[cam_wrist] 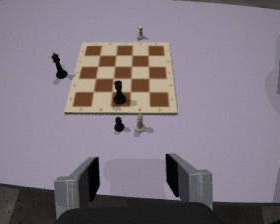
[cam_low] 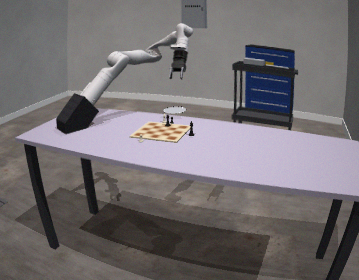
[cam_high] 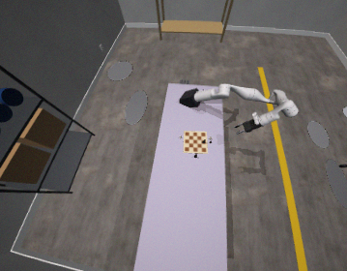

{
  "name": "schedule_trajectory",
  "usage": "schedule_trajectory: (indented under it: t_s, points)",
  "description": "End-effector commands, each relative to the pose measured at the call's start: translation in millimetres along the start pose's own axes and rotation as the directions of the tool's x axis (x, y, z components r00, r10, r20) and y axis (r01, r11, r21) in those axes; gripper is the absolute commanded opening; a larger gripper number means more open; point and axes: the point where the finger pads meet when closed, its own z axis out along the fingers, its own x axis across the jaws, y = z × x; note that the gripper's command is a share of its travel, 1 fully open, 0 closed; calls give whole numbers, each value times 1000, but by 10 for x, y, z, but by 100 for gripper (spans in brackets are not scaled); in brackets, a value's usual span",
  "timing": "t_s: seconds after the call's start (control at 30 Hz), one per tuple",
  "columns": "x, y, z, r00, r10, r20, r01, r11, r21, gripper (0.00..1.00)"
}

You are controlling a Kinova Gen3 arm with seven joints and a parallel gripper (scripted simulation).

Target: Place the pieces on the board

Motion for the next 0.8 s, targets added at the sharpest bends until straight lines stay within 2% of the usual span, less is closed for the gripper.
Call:
schedule_trajectory:
  t_s: [0.0, 0.13, 0.2, 0.33, 0.77]
  points:
    - [-32, -98, -165, 1000, 5, 5, -5, 1000, -13, 100]
    - [-37, -251, -390, 1000, 5, 5, -5, 1000, -13, 100]
    - [-37, -251, -390, 1000, 5, 5, -5, 1000, -13, 100]
    - [-41, -344, -527, 1000, 5, 5, -5, 1000, -13, 100]
    - [-41, -384, -544, 1000, 7, 5, -7, 1000, -11, 100]
